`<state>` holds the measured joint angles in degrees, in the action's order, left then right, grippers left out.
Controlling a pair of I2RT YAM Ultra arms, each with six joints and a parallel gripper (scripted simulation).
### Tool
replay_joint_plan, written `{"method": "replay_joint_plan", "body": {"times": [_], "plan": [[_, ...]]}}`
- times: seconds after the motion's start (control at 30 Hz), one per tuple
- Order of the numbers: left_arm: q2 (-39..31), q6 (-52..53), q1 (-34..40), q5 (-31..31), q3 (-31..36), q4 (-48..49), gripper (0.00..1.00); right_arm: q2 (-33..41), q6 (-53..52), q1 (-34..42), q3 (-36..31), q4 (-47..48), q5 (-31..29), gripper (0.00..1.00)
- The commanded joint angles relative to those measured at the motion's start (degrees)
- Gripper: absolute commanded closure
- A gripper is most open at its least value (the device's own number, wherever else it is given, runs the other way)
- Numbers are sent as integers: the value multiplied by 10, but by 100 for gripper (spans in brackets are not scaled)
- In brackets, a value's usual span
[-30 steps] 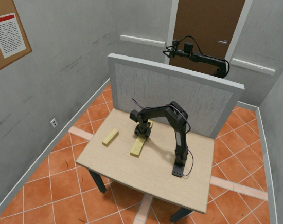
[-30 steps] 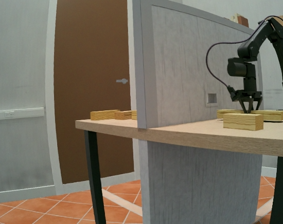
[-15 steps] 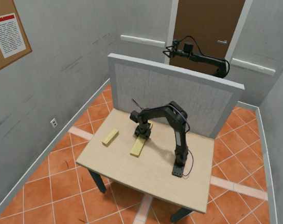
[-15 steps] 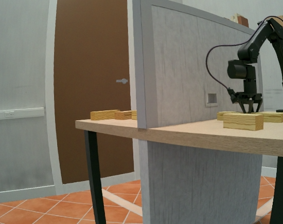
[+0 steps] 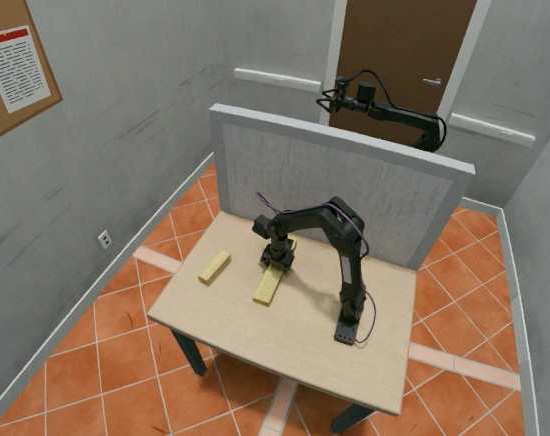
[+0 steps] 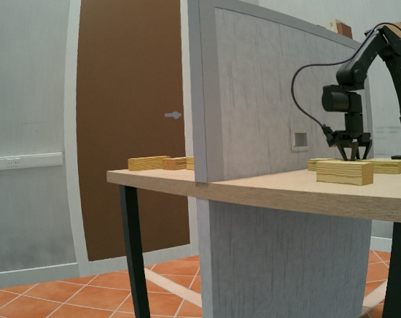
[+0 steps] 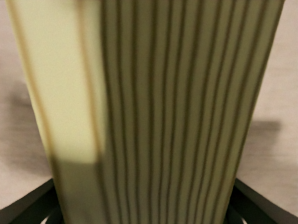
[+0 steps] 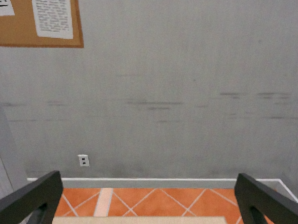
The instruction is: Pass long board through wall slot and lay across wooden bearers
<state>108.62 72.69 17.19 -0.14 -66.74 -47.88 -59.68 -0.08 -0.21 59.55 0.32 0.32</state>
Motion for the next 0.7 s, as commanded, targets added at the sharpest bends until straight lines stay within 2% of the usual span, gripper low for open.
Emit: {"method": "replay_joint_plan", "body": {"times": [0.0, 0.43, 0.57, 0.67], "plan": [[-22, -2, -1, -3, -30, -17, 26, -5, -2, 5, 25, 17, 5, 0], [-26, 0, -1, -3, -38, -25, 26, -5, -2, 5, 25, 17, 5, 0], [-43, 0, -3, -3, -59, -85, 26, -5, -2, 5, 25, 17, 5, 0], [-42, 1, -3, -3, -62, -67, 26, -5, -2, 5, 25, 17, 5, 0]]}}
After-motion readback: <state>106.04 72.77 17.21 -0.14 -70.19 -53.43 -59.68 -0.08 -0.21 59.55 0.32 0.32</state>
